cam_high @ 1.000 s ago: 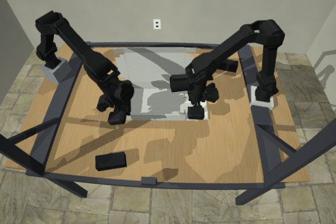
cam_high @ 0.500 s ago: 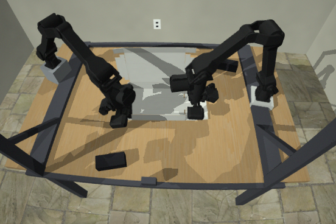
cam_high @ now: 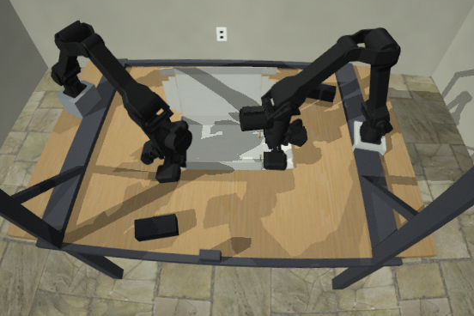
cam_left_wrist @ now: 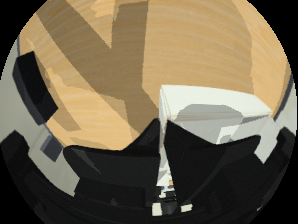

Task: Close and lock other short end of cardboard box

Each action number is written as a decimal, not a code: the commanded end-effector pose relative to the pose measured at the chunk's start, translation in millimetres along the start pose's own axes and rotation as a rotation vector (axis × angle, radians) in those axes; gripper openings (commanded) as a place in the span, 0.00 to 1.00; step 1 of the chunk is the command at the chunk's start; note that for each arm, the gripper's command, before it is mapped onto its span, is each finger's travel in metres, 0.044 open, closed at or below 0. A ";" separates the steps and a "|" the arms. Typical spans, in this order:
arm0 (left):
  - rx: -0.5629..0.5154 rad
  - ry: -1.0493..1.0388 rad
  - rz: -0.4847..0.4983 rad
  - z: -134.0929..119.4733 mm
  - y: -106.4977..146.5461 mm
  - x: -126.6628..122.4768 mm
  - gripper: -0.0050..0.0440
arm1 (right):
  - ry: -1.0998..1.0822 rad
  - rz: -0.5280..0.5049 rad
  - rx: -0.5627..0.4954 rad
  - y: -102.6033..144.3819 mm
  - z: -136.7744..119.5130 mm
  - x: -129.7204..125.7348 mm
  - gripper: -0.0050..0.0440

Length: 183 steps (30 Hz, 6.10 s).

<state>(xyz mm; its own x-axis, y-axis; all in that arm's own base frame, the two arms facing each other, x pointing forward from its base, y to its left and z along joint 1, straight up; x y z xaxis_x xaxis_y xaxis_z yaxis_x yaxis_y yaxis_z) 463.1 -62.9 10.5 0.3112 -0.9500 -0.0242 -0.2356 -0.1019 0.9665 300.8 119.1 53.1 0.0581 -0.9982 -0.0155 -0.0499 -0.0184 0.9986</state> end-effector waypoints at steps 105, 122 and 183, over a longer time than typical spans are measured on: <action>0.036 0.001 0.017 -8.7 13.1 2.0 0.11 | -1.952 -0.214 0.016 53.6 23.5 11.0 0.41; 0.036 0.001 0.017 -8.7 13.1 2.0 0.11 | -2.684 -0.846 -0.096 36.2 62.6 63.1 0.41; 0.036 0.001 0.017 -8.7 13.1 2.0 0.11 | -2.966 -1.200 -0.059 2.3 75.0 117.4 0.41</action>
<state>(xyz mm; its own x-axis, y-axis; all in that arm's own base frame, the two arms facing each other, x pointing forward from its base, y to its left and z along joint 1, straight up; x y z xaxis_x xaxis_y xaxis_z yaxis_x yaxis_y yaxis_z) 463.3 -62.6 10.7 0.3120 -0.9497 -0.0252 -0.2368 -0.1034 0.9660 224.5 -2.6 44.5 -0.0213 0.9972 0.0719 -0.7155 -0.0654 0.6956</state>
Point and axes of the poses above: on each arm, the point midway between the two fingers, 35 mm back from their tips, its own y axis back along the fingers, its own x axis across the jaws, z = x × y, the point moved 5 cm from there along y, back along the fingers, and after that the axes turned 6 degrees about -y, right-handed, at the moved point
